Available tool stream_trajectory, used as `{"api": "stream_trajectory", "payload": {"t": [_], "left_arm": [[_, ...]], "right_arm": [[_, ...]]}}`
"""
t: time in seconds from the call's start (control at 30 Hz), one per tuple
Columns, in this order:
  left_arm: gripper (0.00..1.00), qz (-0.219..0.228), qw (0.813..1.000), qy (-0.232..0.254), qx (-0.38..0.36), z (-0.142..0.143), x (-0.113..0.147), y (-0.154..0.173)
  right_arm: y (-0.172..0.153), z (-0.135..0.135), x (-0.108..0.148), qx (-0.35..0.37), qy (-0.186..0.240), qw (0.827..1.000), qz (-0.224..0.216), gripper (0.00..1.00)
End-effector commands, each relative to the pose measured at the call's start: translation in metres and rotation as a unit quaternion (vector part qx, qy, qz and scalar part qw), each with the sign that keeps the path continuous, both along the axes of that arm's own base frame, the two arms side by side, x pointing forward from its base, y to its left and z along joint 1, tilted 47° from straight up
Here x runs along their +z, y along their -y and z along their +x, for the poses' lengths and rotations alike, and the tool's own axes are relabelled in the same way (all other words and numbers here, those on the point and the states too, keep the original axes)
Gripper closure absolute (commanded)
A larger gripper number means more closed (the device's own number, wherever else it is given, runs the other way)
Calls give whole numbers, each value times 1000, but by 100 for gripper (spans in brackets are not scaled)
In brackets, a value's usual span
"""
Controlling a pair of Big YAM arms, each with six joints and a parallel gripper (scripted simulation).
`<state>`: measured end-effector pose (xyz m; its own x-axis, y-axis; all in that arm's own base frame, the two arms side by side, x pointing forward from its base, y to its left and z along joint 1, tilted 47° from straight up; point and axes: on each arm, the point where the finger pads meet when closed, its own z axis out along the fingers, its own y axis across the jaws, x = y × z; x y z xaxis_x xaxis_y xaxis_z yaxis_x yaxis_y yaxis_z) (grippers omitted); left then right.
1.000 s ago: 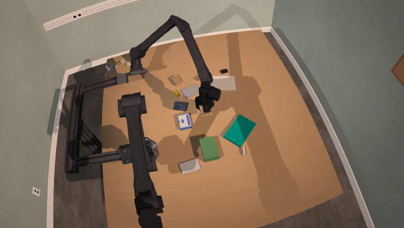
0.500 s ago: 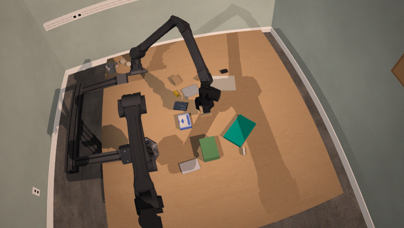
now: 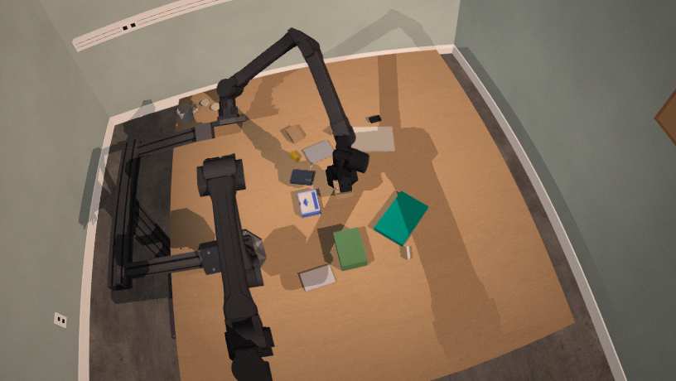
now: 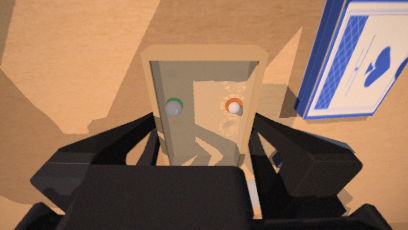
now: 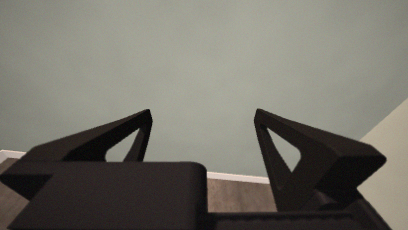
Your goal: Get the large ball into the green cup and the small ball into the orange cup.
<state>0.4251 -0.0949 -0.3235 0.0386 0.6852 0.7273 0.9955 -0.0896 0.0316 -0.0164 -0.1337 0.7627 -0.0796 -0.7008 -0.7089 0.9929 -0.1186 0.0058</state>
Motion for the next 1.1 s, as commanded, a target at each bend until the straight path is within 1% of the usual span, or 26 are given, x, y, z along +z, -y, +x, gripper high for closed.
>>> {"api": "stream_trajectory", "payload": {"t": [0.0,0.07,0.13,0.17,0.3,0.37,0.4,0.47,0.53,0.57,0.67,0.8,0.87,0.93,1.0,1.07], "left_arm": [[31,-16,999,28,-23,27,14,30],[31,-15,999,29,-16,29,12,21],[31,-6,1000,12,-2,17,-6,-2],[31,-5,1000,10,-2,15,-9,-4],[31,-6,1000,11,-6,16,-13,-6],[31,-12,1000,23,-14,26,-5,5],[31,-13,1000,26,-12,29,-3,4],[31,-9,1000,18,-2,24,-12,-11],[31,-9,1000,18,-2,24,-12,-11],[31,-6,1000,11,-7,17,-20,-11],[31,-5,1000,9,-8,16,-23,-15],[31,-11,1000,24,-4,31,-14,-15],[31,-8,1000,17,-12,23,-22,-13],[31,-6,1000,11,-11,17,-29,-18],[31,-6,1000,12,-3,19,-27,-26],[31,-7,1000,16,-2,23,-24,-26]], "right_arm": [[-11,0,0,-4,-4,1000,-6,0],[-11,0,0,-4,-4,1000,-6,0],[-11,0,0,-4,-4,1000,-6,0],[-11,0,0,-4,-4,1000,-6,0],[-11,0,0,-4,-4,1000,-6,0],[-11,0,0,-4,-4,1000,-6,0],[-11,0,0,-4,-4,1000,-6,0],[-11,0,0,-4,-4,1000,-6,0],[-11,0,0,-4,-4,1000,-6,0],[-11,0,0,-4,-4,1000,-6,0],[-11,0,0,-4,-4,1000,-6,0],[-11,0,0,-4,-4,1000,-6,0],[-11,0,0,-4,-4,1000,-6,0],[-11,0,0,-4,-4,1000,-6,0],[-11,0,0,-4,-4,1000,-6,0],[-11,0,0,-4,-4,1000,-6,0]]}}
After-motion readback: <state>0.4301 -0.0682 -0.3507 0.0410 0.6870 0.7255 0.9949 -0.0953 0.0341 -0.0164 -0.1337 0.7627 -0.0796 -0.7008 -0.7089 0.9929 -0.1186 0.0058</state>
